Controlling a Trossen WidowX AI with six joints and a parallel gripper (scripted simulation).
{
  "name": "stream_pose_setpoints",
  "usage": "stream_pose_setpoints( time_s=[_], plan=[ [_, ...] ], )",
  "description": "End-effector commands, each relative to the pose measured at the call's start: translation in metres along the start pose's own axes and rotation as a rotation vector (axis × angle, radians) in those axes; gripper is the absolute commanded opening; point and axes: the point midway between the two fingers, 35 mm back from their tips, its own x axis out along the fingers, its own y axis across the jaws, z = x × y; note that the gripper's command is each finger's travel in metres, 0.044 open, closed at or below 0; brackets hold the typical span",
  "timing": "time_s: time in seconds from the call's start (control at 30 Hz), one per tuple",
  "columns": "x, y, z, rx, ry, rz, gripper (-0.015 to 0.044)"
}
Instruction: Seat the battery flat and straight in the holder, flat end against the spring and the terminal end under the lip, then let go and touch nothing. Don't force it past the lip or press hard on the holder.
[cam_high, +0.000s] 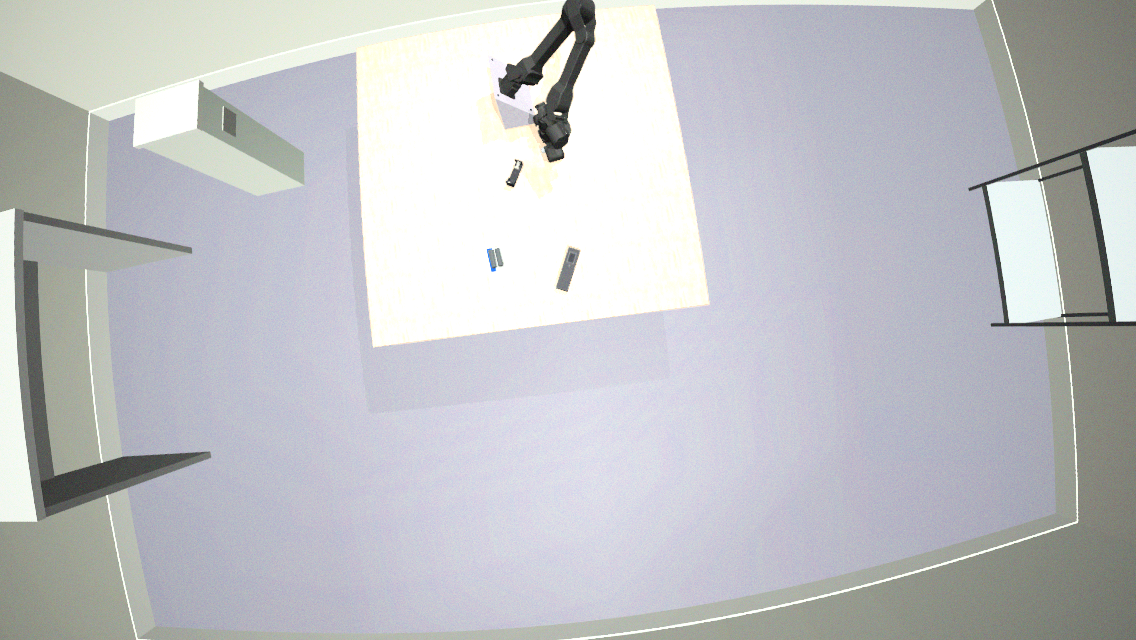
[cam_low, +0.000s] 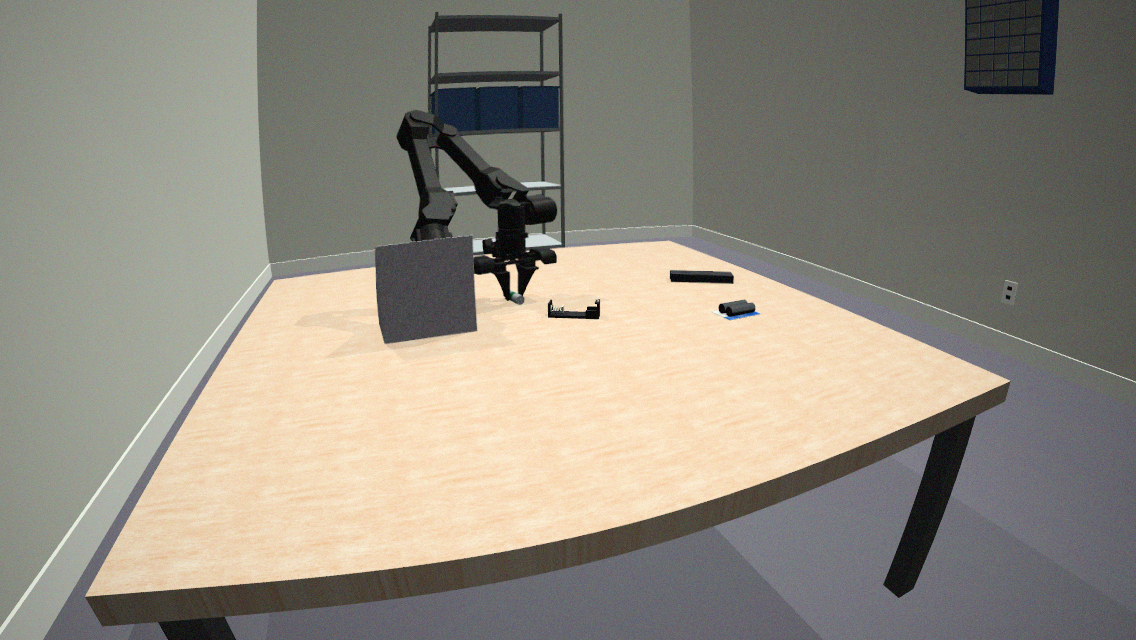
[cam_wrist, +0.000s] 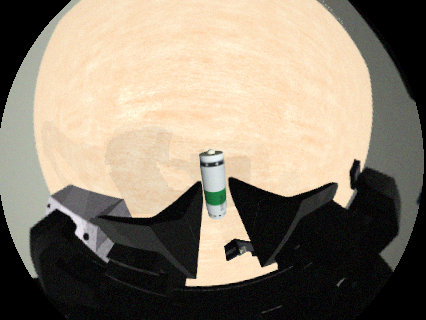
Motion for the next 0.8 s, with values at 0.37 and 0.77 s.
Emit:
stream_pose_setpoints(
  time_s=[0.37,0.77],
  plan=[
    [-0.020,-0.001,-0.003,0.006,0.009,0.002,0.0064],
    [-0.051,-0.004,-0.006,0.108,0.011,0.000,0.0064]
  ],
)
